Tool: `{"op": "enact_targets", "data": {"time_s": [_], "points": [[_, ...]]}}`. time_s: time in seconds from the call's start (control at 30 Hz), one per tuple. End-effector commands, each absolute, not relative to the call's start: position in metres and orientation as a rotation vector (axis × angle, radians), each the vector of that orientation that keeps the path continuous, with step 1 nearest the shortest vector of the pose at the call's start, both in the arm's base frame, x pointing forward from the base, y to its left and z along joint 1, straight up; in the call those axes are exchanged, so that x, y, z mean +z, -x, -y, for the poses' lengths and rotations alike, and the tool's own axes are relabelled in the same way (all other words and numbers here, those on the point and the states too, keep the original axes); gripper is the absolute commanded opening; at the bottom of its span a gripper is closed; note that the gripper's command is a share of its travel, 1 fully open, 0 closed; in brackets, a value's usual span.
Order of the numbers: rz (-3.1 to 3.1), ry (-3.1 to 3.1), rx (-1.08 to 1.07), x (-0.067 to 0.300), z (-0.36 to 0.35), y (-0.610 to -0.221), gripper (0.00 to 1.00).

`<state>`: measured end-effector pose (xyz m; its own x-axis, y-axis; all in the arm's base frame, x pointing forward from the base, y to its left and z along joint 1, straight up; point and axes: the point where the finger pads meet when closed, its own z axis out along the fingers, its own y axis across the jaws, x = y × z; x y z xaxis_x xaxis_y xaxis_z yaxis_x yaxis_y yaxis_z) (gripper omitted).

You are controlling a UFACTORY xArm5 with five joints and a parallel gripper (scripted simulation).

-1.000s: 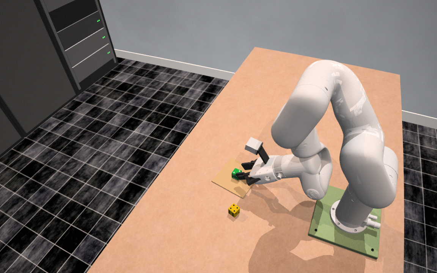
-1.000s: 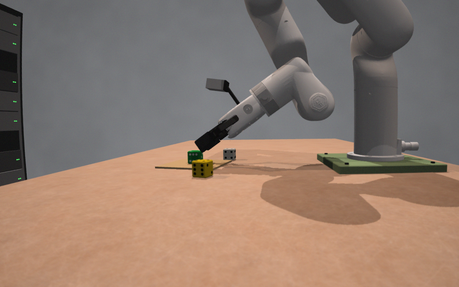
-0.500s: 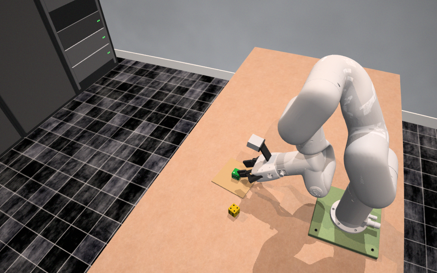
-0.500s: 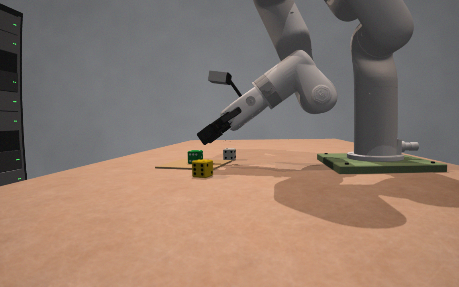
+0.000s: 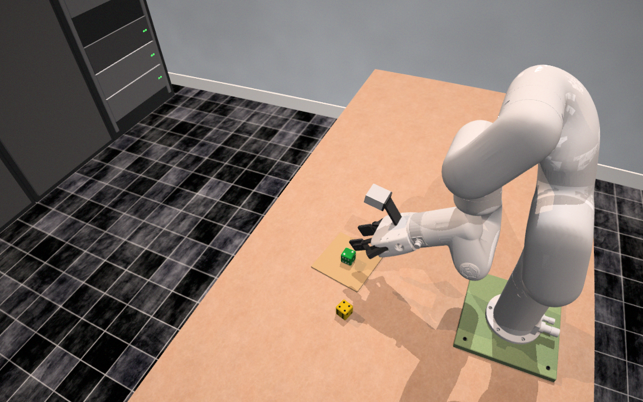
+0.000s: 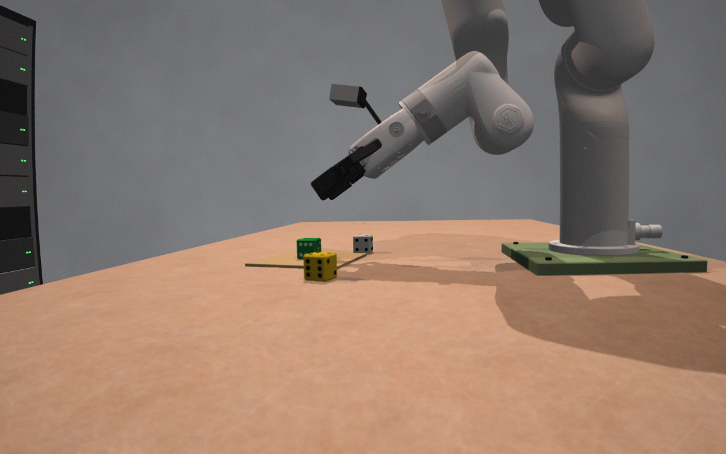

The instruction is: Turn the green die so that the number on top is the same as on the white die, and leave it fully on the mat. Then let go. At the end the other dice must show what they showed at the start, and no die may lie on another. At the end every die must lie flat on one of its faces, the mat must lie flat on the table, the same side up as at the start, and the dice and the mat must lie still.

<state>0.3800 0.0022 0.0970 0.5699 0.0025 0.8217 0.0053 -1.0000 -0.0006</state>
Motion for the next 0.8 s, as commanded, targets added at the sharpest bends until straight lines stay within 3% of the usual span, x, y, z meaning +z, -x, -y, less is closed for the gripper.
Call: {"op": "enact_targets", "data": {"time_s": [0.0, 0.53, 0.77], "points": [[0.007, 2.787, -1.444, 0.101, -0.002, -0.381, 0.47], [0.007, 2.888, -1.230, 0.103, -0.002, -0.388, 0.47], [0.008, 2.982, -0.982, 0.106, -0.002, -0.397, 0.47]]}}
